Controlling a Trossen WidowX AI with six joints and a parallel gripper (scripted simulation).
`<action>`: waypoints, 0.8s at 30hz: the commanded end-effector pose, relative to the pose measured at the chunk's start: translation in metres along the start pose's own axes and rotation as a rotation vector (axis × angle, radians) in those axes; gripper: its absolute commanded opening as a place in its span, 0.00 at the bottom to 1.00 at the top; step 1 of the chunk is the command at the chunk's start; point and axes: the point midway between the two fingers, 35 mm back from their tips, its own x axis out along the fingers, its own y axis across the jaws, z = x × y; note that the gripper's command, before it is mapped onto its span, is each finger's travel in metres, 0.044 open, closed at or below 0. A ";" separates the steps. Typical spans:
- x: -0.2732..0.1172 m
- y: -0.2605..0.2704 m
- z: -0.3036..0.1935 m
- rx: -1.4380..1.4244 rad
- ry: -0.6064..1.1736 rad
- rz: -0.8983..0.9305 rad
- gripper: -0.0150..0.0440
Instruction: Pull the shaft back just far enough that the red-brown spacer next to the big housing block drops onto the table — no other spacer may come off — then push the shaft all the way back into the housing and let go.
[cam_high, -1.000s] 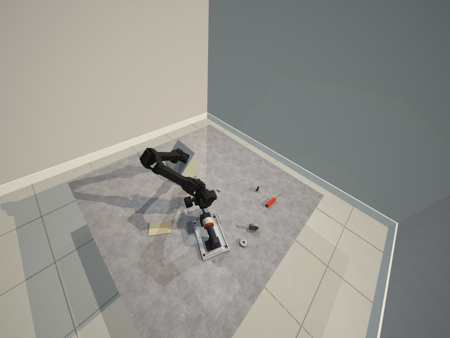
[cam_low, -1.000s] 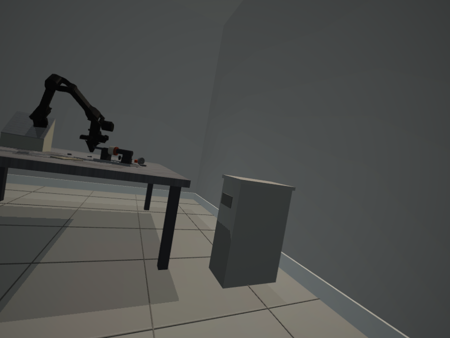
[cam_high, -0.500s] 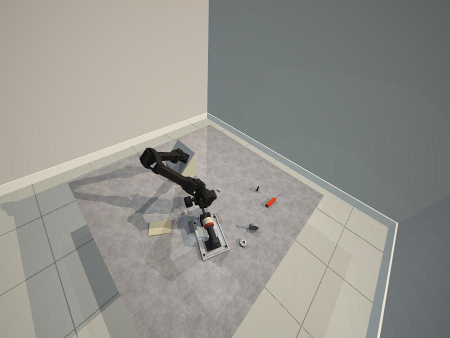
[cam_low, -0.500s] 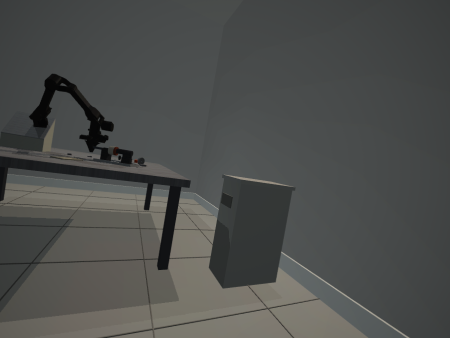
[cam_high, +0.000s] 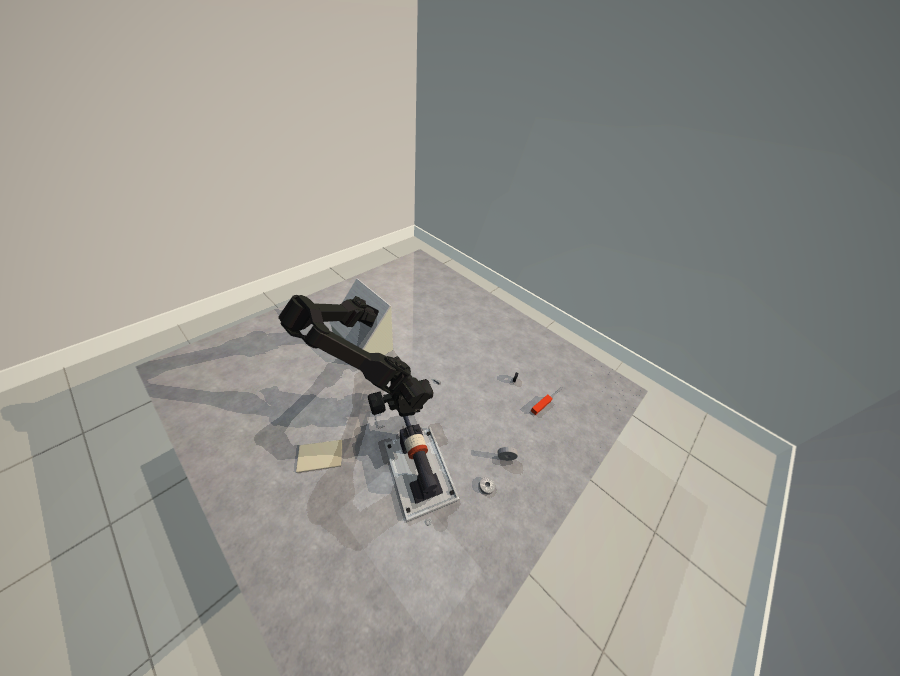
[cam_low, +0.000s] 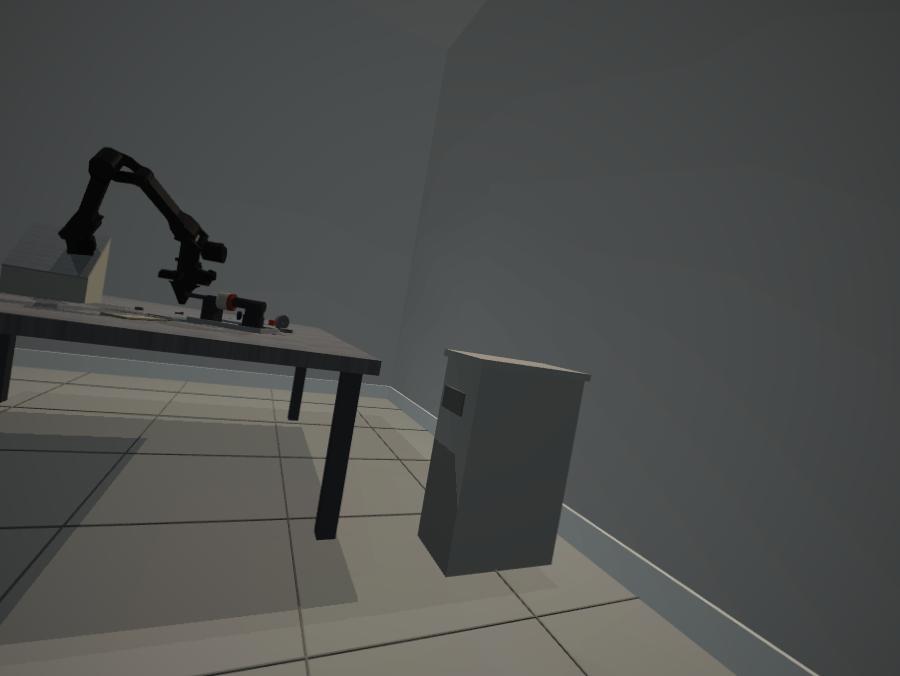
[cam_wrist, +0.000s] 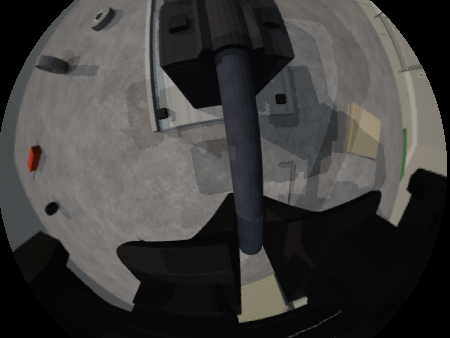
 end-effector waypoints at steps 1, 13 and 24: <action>0.000 0.000 -0.001 0.002 0.002 -0.002 0.25; 0.000 0.000 -0.003 0.002 0.002 -0.002 0.25; 0.000 0.000 -0.004 0.002 0.002 -0.002 0.25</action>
